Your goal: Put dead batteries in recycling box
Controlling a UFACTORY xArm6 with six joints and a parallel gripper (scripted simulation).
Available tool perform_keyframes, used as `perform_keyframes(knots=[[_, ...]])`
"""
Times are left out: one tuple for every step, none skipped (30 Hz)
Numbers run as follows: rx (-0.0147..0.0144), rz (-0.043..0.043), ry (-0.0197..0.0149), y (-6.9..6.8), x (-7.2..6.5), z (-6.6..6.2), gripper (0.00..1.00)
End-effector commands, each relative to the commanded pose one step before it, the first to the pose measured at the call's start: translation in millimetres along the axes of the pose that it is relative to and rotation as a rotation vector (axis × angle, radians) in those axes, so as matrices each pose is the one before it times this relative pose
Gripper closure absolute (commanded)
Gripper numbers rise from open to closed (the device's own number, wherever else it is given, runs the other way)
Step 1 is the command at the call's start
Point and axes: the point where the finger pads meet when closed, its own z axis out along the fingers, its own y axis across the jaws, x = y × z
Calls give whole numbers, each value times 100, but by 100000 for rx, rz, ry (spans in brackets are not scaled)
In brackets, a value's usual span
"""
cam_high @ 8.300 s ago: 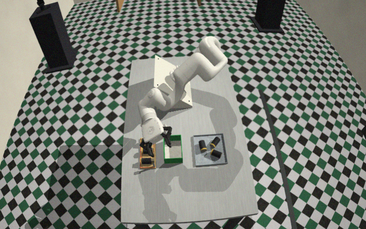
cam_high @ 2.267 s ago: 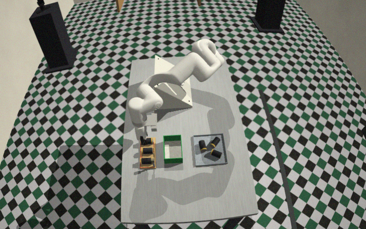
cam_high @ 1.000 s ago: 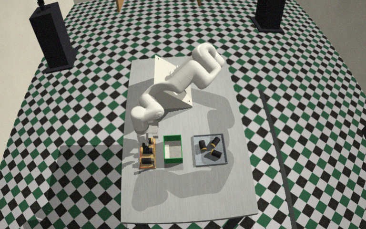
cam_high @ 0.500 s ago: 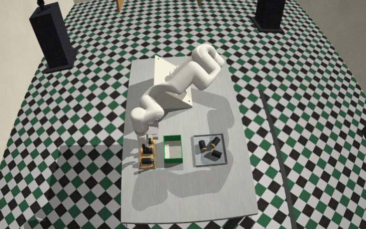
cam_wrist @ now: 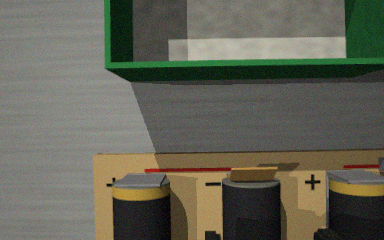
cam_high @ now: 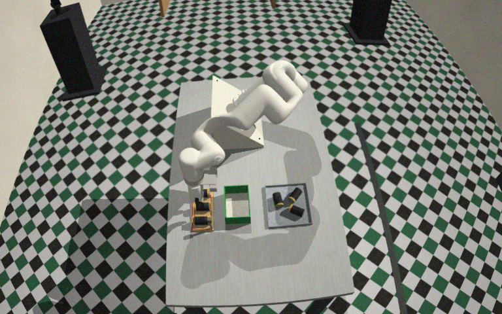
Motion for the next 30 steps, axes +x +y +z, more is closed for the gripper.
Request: perform_keyframes(knots=[[-305, -93, -197, 116, -33, 1353, 49], [0, 0, 0, 0, 0, 465, 49], [0, 0, 0, 0, 0, 434, 49], [0, 0, 0, 0, 0, 368, 49], [0, 0, 0, 0, 0, 0, 49], [0, 0, 0, 0, 0, 0, 49], [0, -1, 1, 1, 0, 276, 49], [0, 0, 0, 0, 0, 170, 49], [0, 0, 0, 0, 0, 74, 49], [0, 0, 0, 0, 0, 12, 49], [0, 0, 0, 0, 0, 0, 49], [0, 0, 0, 0, 0, 0, 49], [0, 0, 0, 0, 0, 6, 49], [0, 0, 0, 0, 0, 38, 49], [0, 0, 0, 0, 0, 83, 49], [0, 1, -1, -1, 0, 126, 49], [0, 0, 0, 0, 0, 157, 49], [0, 0, 0, 0, 0, 170, 49], [0, 0, 0, 0, 0, 160, 49], [0, 0, 0, 0, 0, 130, 49], [0, 0, 0, 0, 0, 85, 49], [0, 0, 0, 0, 0, 0, 49], [0, 0, 0, 0, 0, 0, 49], [0, 0, 0, 0, 0, 39, 49], [0, 0, 0, 0, 0, 7, 49], [0, 0, 0, 0, 0, 0, 49], [0, 0, 0, 0, 0, 0, 49], [0, 0, 0, 0, 0, 0, 49], [0, 0, 0, 0, 0, 0, 49], [0, 0, 0, 0, 0, 0, 49]])
